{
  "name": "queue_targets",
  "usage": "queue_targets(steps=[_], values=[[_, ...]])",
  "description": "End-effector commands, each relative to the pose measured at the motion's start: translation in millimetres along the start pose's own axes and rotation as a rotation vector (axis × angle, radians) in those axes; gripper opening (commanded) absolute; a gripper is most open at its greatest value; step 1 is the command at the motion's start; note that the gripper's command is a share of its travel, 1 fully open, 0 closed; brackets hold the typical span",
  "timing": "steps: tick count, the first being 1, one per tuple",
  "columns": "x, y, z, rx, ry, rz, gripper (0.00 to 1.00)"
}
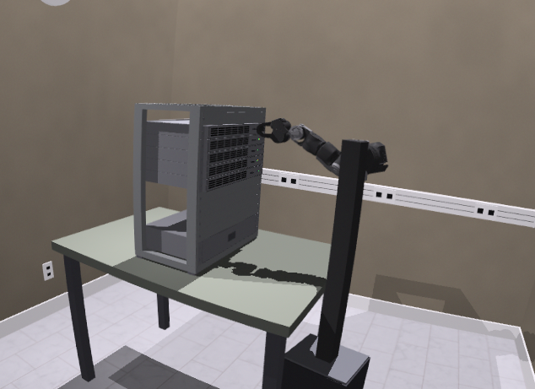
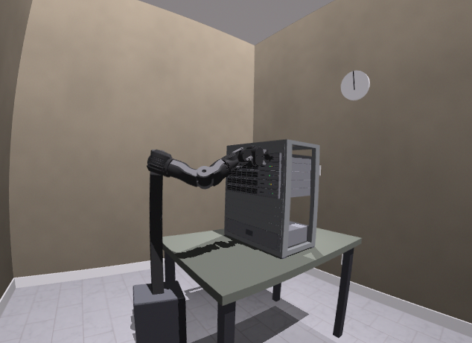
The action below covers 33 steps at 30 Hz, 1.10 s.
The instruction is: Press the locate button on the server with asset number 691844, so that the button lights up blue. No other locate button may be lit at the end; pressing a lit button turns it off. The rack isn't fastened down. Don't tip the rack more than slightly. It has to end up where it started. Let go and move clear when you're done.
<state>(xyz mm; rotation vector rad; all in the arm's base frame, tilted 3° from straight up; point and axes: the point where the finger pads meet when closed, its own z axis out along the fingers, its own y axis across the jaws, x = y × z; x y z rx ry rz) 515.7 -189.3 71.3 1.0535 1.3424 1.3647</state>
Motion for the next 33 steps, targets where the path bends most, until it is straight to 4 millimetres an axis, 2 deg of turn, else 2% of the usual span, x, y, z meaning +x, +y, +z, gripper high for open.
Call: queue_targets(steps=[1, 16, 33], values=[[0.4, 3.1, 0.3, -0.011, -0.001, -0.001, 0.00], [0.4, 2.9, -10.4, -0.011, -0.001, -0.001, 0.00], [0.4, 2.6, -36.7, -0.011, -0.001, -0.001, 0.00]])
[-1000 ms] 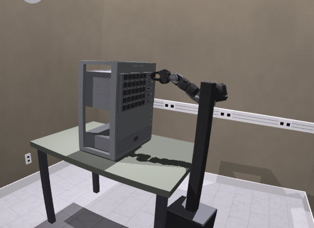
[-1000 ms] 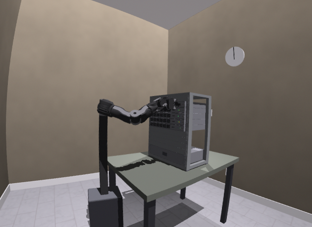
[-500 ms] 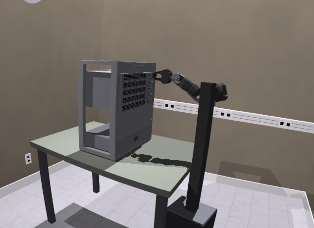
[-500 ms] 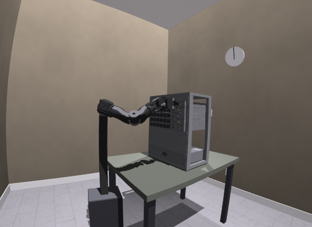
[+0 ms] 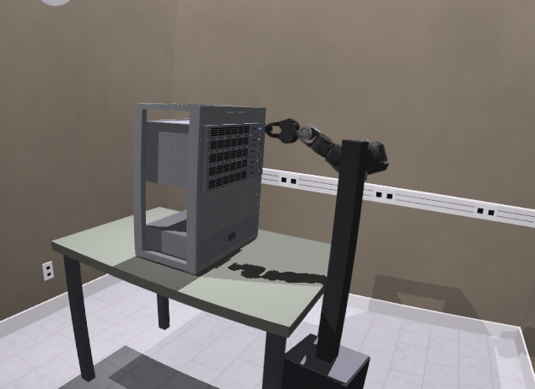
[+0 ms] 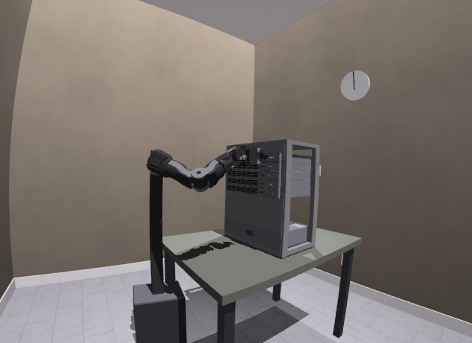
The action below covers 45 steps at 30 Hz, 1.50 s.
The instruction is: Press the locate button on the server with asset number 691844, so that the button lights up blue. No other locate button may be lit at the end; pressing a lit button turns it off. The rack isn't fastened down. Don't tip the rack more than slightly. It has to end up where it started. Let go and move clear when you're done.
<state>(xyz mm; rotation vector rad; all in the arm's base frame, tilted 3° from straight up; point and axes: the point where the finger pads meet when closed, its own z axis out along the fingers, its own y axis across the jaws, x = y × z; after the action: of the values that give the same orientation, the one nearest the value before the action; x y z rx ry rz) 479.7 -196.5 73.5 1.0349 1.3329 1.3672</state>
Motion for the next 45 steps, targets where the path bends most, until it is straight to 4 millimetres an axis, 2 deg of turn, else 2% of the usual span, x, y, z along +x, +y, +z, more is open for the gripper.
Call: queue_targets(steps=[1, 15, 37, 45], values=[[0.0, -0.9, -2.0, 0.005, -0.001, 0.008, 0.00], [0.0, -0.8, -26.4, 0.005, -0.001, 0.008, 0.00], [0.0, -0.7, -38.7, 0.005, -0.001, 0.008, 0.00], [0.0, -0.6, -55.1, 0.005, -0.001, 0.008, 0.00]])
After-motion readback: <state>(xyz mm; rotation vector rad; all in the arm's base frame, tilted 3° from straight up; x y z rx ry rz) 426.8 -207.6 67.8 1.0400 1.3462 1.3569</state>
